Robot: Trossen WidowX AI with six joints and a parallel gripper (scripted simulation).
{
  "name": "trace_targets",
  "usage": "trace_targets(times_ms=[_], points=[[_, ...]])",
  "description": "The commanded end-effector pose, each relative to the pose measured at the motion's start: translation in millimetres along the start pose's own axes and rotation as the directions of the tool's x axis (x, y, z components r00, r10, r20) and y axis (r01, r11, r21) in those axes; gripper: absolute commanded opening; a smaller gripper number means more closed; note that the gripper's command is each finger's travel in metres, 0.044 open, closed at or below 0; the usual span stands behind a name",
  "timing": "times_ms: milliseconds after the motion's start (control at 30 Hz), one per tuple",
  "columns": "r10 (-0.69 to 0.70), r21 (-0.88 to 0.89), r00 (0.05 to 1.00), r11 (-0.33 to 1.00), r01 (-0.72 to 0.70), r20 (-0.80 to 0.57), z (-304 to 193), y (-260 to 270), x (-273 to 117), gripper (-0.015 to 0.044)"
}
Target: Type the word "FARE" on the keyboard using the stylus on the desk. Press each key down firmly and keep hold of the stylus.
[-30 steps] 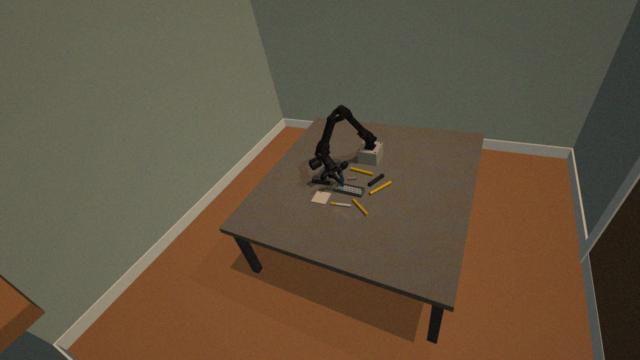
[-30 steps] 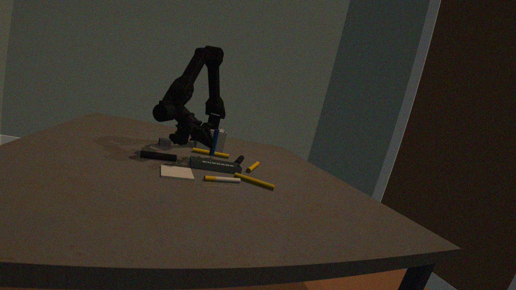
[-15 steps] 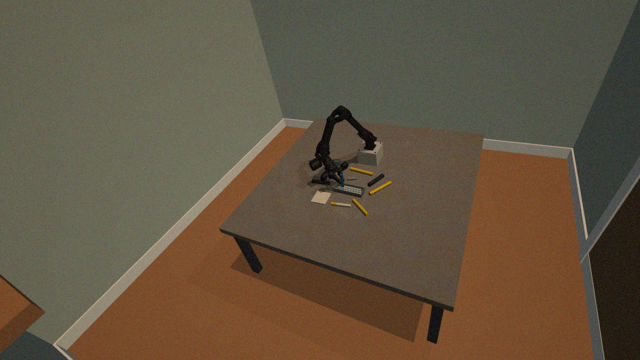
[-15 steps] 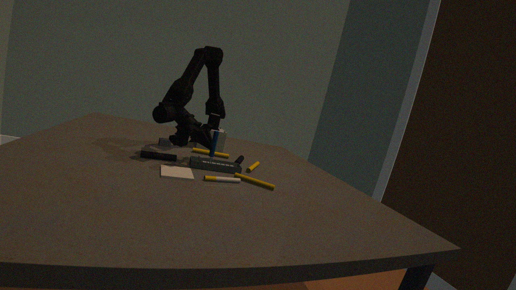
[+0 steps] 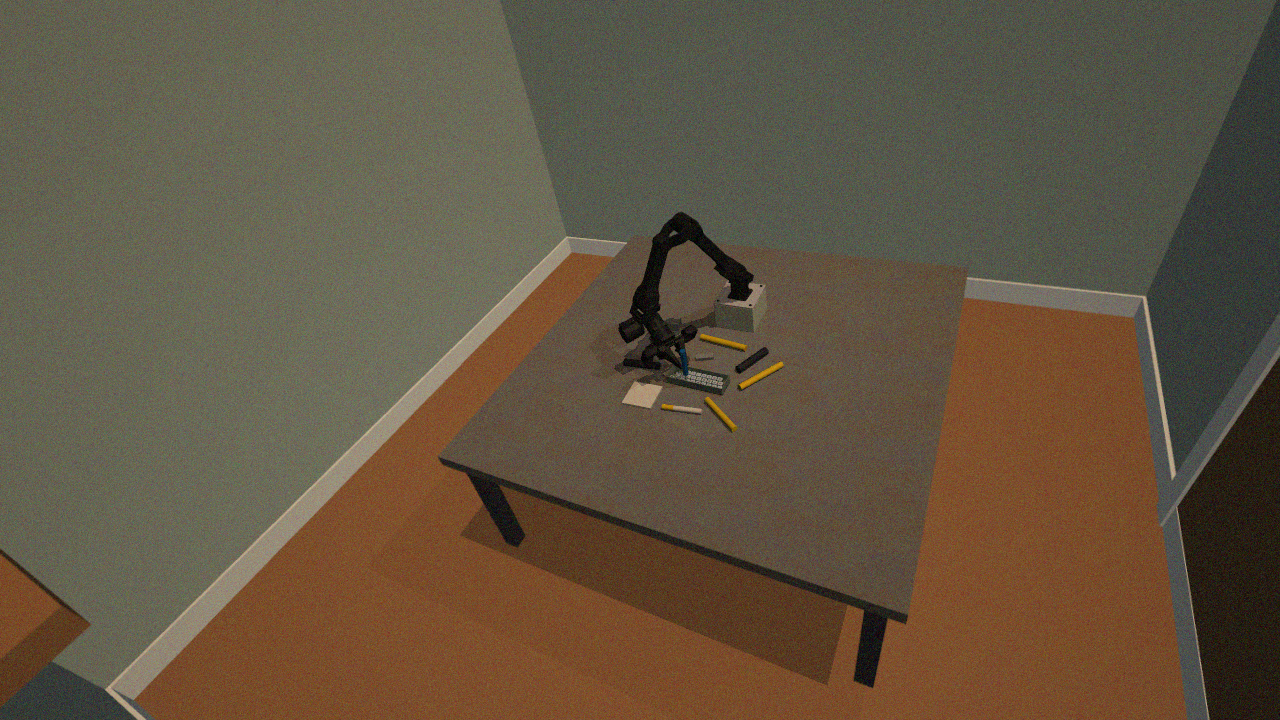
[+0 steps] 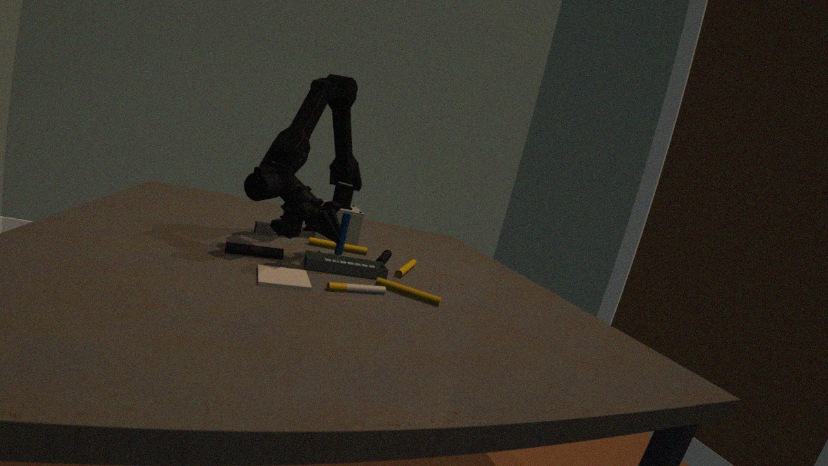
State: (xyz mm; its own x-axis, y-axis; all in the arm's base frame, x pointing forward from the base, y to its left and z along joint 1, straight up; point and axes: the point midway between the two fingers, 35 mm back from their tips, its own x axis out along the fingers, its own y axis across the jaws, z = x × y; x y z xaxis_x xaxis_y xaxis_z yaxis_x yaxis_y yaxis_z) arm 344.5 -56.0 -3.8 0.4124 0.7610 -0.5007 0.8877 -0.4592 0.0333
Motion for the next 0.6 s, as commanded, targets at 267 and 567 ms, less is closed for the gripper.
trace_targets(times_ms=[267,567], points=[[-0.003,0.012,1.0,1.0,0.003,-0.004,2,-2,2,0.0081],[-0.003,0.012,1.0,1.0,0.003,-0.004,-9,-1,-5,0.0081]])
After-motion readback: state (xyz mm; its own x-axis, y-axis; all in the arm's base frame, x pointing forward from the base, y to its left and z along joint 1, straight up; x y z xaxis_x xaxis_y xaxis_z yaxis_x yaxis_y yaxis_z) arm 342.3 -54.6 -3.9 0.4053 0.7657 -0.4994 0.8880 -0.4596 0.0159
